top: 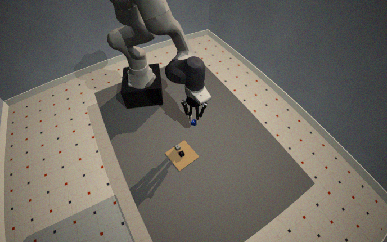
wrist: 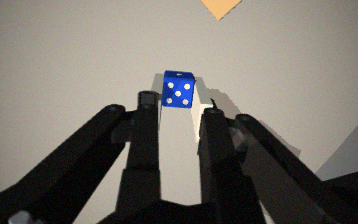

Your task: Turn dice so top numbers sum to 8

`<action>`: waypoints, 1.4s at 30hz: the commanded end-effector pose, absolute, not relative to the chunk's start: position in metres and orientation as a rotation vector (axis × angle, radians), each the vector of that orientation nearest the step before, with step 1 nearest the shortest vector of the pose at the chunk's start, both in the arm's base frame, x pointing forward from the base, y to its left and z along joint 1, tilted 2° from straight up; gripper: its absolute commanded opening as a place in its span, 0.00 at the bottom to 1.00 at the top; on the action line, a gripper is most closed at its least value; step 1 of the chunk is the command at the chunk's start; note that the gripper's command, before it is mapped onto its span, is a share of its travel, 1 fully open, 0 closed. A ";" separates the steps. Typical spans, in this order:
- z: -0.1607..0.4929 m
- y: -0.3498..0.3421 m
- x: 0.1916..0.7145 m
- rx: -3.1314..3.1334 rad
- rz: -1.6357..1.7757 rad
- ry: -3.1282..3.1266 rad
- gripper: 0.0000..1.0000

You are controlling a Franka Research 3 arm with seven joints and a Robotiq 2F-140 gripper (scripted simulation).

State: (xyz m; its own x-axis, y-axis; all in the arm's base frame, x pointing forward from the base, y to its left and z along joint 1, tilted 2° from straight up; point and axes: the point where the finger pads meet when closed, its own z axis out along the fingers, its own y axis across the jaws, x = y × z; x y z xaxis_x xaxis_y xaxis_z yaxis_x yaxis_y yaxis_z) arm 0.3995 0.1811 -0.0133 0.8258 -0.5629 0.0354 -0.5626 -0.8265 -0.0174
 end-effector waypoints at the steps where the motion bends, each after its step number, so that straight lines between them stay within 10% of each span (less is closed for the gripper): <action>1: -0.016 0.181 0.398 -2.906 -0.050 1.180 0.13; 42: -0.024 0.185 0.401 -2.303 -0.044 2.113 0.13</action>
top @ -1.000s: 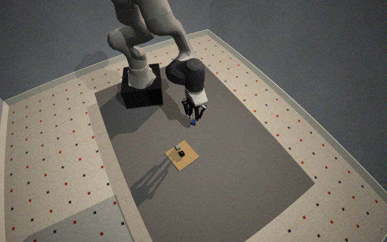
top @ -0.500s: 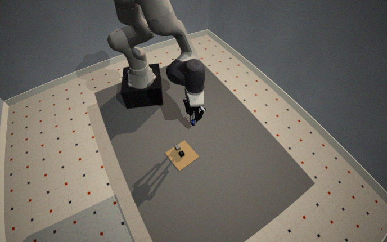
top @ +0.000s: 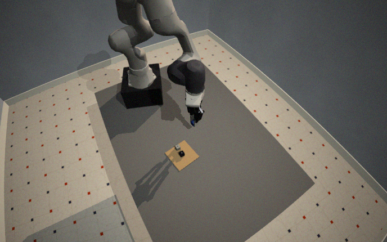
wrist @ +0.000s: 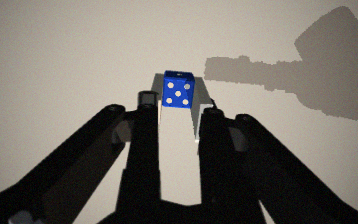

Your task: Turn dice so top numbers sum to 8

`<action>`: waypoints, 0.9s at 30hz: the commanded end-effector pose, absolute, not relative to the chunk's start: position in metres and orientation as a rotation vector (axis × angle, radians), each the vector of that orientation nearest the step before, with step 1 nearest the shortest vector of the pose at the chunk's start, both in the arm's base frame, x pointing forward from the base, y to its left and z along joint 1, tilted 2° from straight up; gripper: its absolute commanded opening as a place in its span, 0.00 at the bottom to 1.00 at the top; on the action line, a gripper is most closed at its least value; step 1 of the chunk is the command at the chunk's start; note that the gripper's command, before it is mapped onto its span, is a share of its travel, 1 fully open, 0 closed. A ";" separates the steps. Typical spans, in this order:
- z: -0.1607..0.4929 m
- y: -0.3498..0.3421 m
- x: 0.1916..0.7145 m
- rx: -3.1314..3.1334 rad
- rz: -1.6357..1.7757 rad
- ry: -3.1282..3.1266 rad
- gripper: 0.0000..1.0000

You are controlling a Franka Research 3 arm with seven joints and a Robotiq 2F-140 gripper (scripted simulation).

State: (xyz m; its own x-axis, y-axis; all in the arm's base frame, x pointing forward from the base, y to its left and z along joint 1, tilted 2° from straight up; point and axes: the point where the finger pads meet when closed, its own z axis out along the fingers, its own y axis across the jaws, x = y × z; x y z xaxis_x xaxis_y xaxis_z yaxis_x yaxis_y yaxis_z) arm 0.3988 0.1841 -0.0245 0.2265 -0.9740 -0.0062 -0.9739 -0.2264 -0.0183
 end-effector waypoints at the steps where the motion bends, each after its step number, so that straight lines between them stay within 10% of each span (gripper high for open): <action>1: -0.025 0.185 0.401 -2.270 -0.045 2.147 0.13; 27: -0.028 0.182 0.402 -2.018 0.173 2.175 0.13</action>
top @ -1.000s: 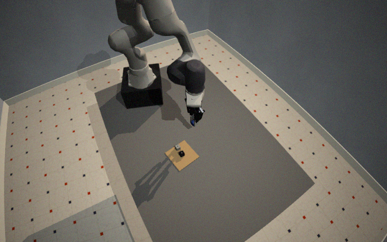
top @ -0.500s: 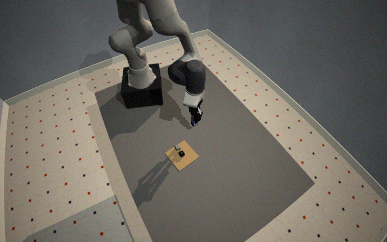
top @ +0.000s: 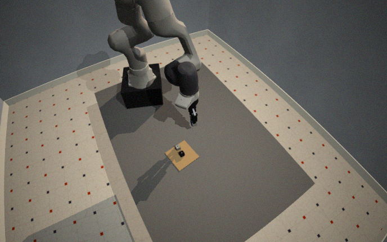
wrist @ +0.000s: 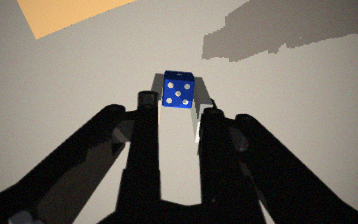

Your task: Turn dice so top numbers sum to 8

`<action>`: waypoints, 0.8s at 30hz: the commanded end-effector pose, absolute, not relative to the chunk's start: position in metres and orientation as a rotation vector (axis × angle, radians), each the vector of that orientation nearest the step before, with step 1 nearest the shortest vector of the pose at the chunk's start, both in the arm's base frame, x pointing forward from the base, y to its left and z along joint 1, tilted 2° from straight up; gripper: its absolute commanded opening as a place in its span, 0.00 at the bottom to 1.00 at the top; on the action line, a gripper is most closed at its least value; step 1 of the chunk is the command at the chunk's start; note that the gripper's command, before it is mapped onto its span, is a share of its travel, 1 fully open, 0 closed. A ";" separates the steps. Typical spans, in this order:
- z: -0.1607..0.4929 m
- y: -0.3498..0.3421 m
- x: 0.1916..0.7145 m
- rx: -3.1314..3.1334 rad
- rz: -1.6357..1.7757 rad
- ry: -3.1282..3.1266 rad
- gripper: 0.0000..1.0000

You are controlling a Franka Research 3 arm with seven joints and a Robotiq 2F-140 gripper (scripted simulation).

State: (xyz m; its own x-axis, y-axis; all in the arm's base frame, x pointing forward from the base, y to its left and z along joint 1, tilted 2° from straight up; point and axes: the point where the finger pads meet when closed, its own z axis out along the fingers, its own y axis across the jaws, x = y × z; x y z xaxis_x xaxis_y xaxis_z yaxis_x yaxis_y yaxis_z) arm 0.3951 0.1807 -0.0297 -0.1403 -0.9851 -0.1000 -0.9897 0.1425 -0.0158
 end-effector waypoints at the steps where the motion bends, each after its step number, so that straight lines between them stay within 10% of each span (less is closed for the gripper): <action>1: -0.028 0.181 0.402 -1.999 0.201 2.156 0.13; 24: -0.032 0.175 0.400 -1.828 0.463 1.977 0.13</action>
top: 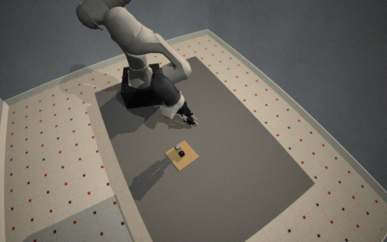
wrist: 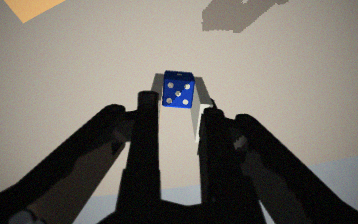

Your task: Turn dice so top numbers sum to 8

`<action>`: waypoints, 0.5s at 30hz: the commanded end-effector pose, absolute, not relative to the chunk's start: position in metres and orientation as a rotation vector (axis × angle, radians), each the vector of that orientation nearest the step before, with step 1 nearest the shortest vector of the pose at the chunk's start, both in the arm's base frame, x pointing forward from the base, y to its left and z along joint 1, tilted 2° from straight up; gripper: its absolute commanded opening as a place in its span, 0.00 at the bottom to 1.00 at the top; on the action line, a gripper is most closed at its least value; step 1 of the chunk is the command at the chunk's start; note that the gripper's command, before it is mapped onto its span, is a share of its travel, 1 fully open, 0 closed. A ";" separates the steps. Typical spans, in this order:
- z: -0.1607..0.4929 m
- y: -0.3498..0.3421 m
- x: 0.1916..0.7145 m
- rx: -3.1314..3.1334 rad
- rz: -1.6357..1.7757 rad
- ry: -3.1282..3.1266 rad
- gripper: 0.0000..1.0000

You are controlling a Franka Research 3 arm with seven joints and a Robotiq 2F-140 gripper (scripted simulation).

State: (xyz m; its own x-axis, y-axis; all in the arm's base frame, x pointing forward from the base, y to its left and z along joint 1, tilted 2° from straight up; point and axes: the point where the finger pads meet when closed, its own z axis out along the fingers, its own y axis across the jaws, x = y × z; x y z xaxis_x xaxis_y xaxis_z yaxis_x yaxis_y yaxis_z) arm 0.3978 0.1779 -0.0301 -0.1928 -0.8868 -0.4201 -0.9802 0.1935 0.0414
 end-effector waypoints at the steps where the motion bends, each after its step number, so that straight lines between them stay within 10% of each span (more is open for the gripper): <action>1: -0.032 0.175 0.400 -1.816 0.477 1.964 0.13; 15: -0.032 0.170 0.401 -1.600 0.707 1.740 0.13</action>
State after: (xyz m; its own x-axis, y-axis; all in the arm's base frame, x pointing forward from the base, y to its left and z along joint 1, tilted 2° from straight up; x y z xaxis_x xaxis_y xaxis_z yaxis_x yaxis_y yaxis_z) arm 0.4050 0.1689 -0.0318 -0.1673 -0.6800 -0.7139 -0.9781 0.2051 0.0339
